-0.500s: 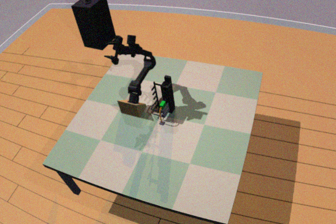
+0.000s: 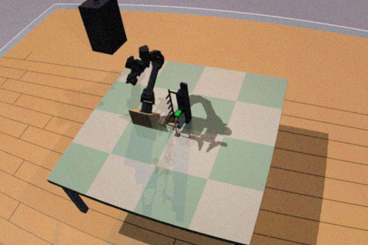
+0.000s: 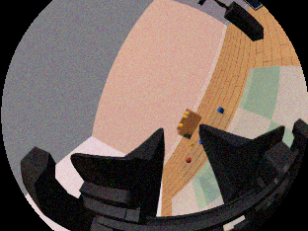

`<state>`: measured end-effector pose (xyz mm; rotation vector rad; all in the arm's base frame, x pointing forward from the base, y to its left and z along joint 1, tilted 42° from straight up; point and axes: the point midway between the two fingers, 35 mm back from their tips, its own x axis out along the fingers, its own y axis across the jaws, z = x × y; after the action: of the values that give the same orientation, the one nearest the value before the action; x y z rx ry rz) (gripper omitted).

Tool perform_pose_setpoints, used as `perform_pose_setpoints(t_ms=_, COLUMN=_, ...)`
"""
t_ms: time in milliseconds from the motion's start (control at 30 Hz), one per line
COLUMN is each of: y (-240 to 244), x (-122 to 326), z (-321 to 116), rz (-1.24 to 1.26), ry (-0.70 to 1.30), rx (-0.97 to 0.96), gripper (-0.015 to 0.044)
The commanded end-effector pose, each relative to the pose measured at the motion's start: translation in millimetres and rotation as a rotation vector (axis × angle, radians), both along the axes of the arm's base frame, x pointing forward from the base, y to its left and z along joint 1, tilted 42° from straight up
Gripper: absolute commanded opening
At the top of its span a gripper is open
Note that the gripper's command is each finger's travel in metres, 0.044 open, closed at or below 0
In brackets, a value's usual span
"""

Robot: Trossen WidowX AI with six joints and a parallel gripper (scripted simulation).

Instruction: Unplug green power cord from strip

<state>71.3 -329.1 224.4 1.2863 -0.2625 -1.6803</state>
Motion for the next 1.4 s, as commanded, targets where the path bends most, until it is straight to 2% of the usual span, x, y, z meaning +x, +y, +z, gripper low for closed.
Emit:
perform_pose_setpoints(t_ms=0, y=10, x=42, z=-33, rz=0.198, ry=0.039, rx=0.167, gripper=0.016)
perform_pose_setpoints(t_ms=167, y=43, x=95, z=-82, rz=0.465, ry=0.087, rx=0.425, gripper=0.016)
perform_pose_setpoints(t_ms=333, y=98, x=137, z=-129, rz=0.729, ry=0.127, rx=0.734, gripper=0.016)
perform_pose_setpoints(t_ms=533, y=179, x=168, z=-166, rz=0.992, ry=0.161, rx=1.134, gripper=0.016)
perform_pose_setpoints(t_ms=700, y=243, x=179, z=-180, rz=1.123, ry=0.176, rx=1.461, gripper=0.016)
perform_pose_setpoints(t_ms=1367, y=259, x=179, z=-168, rz=1.126, ry=0.176, rx=1.474, gripper=0.016)
